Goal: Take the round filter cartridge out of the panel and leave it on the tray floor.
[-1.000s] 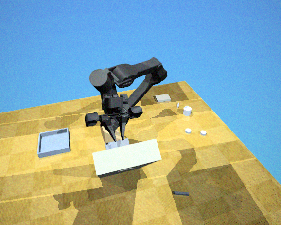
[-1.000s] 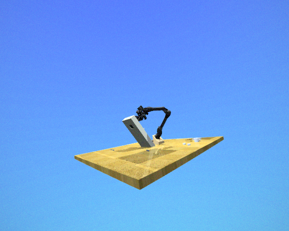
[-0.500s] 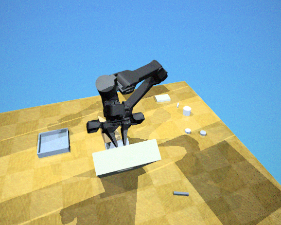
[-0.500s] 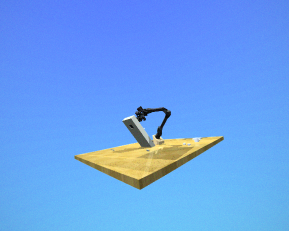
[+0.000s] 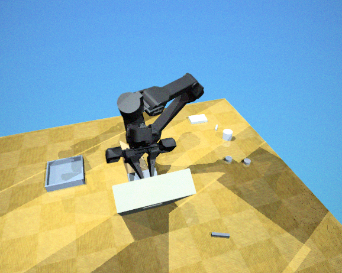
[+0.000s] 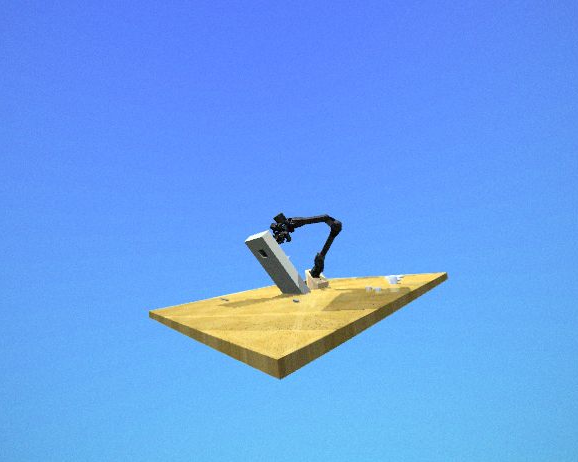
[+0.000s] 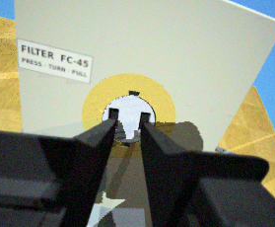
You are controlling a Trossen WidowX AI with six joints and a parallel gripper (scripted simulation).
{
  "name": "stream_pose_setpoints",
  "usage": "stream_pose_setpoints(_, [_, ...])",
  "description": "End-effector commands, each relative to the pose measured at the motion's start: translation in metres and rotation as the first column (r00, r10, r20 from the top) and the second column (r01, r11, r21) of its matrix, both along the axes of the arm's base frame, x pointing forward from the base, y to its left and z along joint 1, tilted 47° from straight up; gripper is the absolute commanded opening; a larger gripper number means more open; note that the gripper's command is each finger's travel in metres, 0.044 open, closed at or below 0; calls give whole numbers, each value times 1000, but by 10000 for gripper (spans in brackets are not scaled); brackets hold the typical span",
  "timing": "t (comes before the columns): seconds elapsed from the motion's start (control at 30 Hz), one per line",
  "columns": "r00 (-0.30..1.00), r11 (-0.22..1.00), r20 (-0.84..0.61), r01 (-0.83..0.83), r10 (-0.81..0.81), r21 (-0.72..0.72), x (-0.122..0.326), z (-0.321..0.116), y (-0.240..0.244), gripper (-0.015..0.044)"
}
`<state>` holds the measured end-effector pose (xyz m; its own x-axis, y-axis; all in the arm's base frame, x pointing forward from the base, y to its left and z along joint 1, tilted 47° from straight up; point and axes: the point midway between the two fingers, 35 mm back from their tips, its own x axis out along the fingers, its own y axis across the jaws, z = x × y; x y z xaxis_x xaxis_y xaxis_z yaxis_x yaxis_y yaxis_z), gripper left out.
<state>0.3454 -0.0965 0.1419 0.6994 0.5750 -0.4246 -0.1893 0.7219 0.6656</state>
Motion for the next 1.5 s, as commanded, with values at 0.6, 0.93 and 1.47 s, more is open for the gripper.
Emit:
stream_pose_setpoints(0.6, [1000,1000,-4,5,-5,-2,5,-3,3,103])
stream_pose_setpoints(0.93, [1000,1000,-3,5,-5,-2,11,-7,7,103])
stream_pose_setpoints(1.47, [1000,1000,2,7,-7,6,11,-7,7,90])
